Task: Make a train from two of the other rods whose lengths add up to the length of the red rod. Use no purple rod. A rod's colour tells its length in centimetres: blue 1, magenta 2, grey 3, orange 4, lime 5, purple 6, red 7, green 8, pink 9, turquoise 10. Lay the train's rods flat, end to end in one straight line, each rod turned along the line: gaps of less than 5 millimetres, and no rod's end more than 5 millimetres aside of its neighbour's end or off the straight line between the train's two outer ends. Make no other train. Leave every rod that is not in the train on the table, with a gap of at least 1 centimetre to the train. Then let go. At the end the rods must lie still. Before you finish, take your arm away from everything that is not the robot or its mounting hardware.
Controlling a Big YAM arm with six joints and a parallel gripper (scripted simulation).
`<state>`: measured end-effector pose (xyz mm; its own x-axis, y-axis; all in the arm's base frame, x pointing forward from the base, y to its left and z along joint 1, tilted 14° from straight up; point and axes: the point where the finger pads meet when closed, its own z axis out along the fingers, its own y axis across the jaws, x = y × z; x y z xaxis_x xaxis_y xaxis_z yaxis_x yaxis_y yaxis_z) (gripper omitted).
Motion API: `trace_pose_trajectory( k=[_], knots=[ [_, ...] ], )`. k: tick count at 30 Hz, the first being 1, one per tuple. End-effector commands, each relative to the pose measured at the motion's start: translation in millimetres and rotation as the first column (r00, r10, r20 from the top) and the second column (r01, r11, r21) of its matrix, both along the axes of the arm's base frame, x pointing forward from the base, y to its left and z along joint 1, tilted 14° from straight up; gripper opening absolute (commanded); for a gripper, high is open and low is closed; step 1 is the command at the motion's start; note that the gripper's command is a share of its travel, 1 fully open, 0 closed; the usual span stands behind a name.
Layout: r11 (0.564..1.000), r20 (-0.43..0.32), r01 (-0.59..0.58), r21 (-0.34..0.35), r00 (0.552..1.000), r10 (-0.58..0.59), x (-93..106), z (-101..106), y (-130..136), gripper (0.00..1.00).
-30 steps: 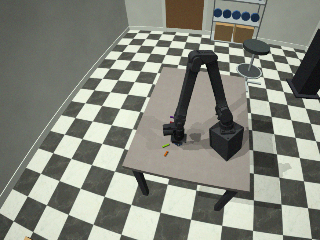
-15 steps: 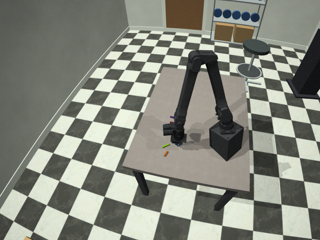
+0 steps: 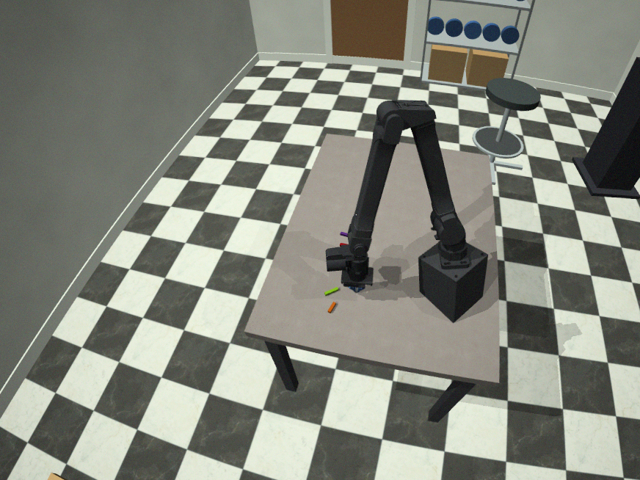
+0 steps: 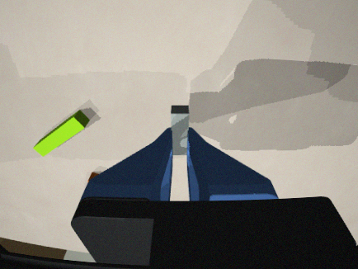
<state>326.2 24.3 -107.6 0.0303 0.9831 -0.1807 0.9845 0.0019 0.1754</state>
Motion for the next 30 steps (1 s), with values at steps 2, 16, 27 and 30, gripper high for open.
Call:
trace_pose_trajectory(
  k=[2,16,27,30],
  knots=[
    [1.0,-0.003,-0.025,-0.002,1.0,0.025,-1.6,-1.1,3.5,0.04],
    [1.0,-0.003,-0.025,-0.002,1.0,0.025,-1.6,-1.1,3.5,0.04],
    [1.0,-0.002,-0.029,-0.002,1.0,0.029,-2.9,-1.3,4.5,0.04],
    [0.999,-0.001,-0.032,-0.002,0.999,0.032,-3.0,-1.1,5.3,0.04]
  ],
)
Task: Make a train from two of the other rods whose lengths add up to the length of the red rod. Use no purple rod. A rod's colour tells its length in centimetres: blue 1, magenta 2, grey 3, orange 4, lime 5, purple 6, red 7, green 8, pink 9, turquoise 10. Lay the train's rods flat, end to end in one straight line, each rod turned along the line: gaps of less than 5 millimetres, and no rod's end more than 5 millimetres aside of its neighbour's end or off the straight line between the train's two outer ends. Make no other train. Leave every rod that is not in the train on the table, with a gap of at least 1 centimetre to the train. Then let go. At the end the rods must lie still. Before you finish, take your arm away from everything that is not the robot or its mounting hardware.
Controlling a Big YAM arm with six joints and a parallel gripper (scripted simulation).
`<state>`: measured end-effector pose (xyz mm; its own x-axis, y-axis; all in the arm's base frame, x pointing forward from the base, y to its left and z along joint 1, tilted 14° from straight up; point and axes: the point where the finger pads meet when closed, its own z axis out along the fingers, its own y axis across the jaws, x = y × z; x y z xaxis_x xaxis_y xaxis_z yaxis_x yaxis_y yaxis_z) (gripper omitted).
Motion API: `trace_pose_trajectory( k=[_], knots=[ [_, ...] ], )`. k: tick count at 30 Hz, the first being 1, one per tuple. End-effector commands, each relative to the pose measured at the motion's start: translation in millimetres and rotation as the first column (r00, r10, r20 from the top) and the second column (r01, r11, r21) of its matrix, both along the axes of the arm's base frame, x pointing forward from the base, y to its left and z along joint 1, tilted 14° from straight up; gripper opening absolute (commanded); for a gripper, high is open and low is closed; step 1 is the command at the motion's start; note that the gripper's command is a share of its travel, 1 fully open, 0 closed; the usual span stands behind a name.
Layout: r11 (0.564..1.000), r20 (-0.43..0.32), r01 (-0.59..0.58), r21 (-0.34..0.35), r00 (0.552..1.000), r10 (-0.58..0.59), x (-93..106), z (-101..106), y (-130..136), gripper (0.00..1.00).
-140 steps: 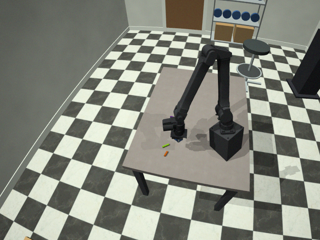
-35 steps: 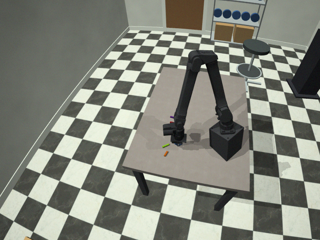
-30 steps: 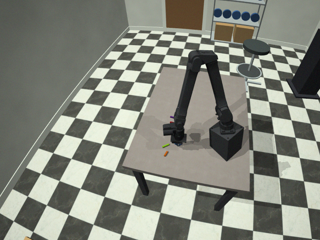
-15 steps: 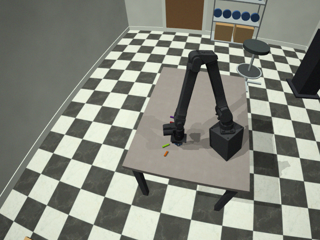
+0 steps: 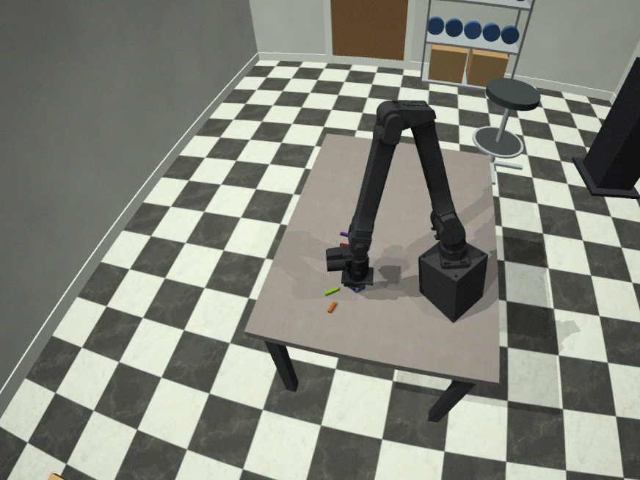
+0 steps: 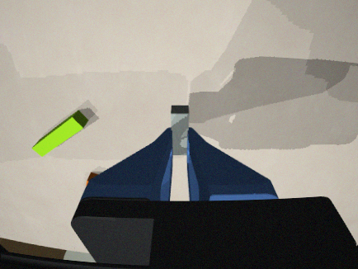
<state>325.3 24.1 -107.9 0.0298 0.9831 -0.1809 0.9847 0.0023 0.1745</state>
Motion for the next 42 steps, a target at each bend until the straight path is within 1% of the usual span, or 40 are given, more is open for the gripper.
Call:
trace_pose_trajectory(
  k=[1,4,28,42],
  knots=[
    [1.0,0.0,-0.031,-0.002,1.0,0.031,-2.1,-0.8,5.5,0.04],
    [0.999,0.008,-0.032,-0.001,0.999,0.032,1.2,0.2,6.4,0.04],
    [1.0,0.002,-0.03,-0.002,1.0,0.03,-0.6,-0.1,5.4,0.04],
    [1.0,0.008,-0.009,0.0,1.0,0.009,5.6,-8.5,-2.0,0.04]
  ],
)
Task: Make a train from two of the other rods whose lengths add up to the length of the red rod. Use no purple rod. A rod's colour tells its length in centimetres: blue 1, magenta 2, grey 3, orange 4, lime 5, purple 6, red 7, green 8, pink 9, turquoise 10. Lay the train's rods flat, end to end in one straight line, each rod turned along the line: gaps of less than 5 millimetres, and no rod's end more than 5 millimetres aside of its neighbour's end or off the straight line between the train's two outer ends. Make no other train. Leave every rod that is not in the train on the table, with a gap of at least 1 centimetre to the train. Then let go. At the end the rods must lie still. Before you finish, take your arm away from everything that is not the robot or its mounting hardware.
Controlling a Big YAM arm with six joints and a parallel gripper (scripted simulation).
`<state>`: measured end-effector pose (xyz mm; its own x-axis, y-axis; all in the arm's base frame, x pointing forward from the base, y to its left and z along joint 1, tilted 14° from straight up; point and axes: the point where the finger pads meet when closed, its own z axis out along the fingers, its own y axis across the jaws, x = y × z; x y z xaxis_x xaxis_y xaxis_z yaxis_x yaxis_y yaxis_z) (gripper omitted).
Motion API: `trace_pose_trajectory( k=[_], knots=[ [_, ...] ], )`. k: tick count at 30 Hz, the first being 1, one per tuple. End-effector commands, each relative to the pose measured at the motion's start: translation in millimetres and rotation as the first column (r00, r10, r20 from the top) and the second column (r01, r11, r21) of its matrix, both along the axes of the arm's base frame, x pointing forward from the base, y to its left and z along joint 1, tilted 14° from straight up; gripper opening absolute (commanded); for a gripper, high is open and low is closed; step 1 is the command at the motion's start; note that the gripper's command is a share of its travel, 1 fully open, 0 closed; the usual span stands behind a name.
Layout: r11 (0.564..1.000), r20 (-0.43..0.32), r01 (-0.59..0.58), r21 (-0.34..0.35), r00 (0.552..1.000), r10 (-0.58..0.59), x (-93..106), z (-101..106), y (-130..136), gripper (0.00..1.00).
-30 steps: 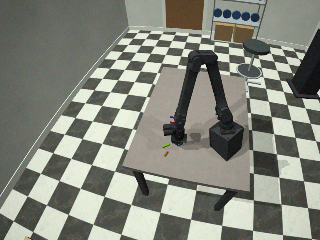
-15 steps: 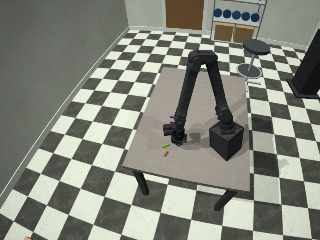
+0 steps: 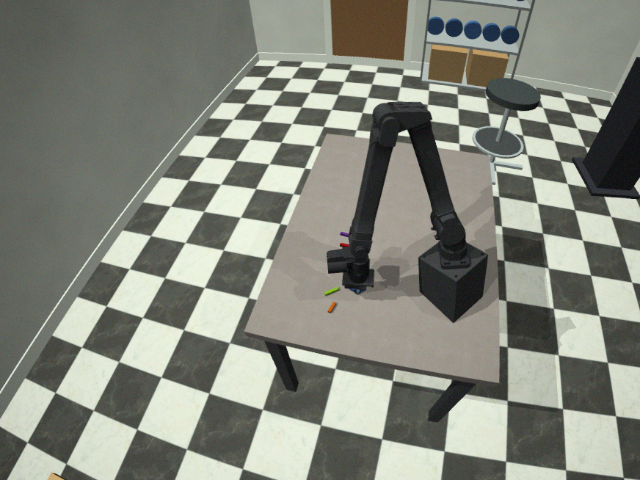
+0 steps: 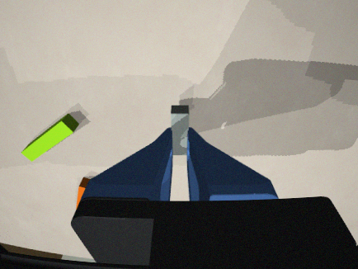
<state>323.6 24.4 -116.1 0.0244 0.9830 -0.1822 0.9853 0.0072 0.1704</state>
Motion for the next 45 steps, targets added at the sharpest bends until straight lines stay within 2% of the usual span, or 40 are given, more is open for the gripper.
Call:
trace_pose_trajectory(
  k=[1,8,11,45],
  knots=[
    [1.0,0.016,-0.002,0.002,1.0,0.002,8.8,-0.2,-2.9,0.04],
    [1.0,0.015,-0.002,0.002,1.0,0.002,11.3,-4.3,-3.3,0.04],
    [1.0,0.028,-0.002,0.004,1.0,0.002,14.5,0.0,-2.8,0.04],
    [1.0,0.024,-0.003,0.003,1.0,0.002,12.2,-0.7,-3.0,0.04]
  ],
)
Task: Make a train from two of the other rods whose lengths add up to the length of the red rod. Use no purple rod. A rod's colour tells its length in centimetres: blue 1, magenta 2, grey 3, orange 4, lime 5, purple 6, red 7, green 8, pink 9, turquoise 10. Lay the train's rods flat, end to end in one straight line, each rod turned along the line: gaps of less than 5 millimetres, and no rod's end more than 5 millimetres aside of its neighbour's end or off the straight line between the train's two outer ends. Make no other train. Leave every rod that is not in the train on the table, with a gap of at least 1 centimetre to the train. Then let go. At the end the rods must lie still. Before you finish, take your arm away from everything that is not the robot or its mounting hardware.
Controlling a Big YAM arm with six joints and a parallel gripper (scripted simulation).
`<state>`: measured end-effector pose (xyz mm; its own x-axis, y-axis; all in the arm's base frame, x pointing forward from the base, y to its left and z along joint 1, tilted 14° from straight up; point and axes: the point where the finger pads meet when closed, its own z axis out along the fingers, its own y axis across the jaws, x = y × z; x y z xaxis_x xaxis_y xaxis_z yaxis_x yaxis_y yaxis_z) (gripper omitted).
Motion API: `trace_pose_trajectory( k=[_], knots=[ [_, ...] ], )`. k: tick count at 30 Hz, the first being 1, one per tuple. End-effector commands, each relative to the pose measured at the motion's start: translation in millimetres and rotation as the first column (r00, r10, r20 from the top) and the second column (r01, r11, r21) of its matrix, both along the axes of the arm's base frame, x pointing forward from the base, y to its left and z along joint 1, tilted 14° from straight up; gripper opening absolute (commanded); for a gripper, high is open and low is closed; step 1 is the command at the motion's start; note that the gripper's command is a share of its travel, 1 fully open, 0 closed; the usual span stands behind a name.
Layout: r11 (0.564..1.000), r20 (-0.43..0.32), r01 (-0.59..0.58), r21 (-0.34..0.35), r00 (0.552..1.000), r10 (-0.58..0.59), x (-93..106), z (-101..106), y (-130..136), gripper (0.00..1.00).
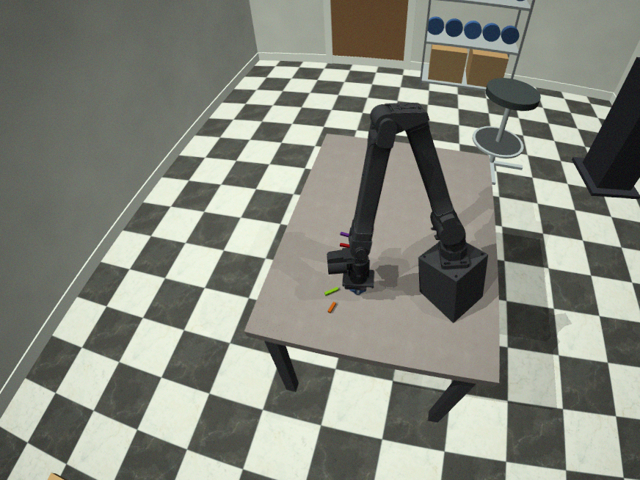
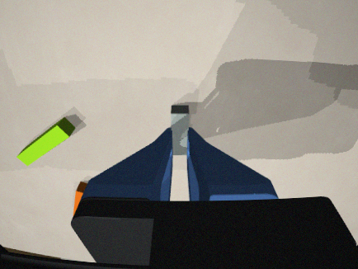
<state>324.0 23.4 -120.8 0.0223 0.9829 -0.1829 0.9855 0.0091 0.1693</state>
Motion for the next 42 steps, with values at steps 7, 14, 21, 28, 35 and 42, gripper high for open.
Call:
trace_pose_trajectory(
  k=[7,14,21,28,35,42],
  knots=[
    [1.0,0.025,-0.001,0.004,1.0,0.001,11.9,4,-2,0.11],
    [1.0,0.025,-0.001,0.004,1.0,0.001,11.9,4,-2,0.19],
    [1.0,0.025,-0.001,0.004,1.0,0.001,11.9,4,-2,0.23],
    [1.0,0.029,-0.002,0.005,1.0,0.002,12.5,9,-1,0.23],
    [1.0,0.013,-0.004,0.004,1.0,0.004,-1.4,24,7,0.23],
    [1.0,0.035,-0.004,0.006,0.999,0.004,6.0,53,14,0.23]
  ],
)
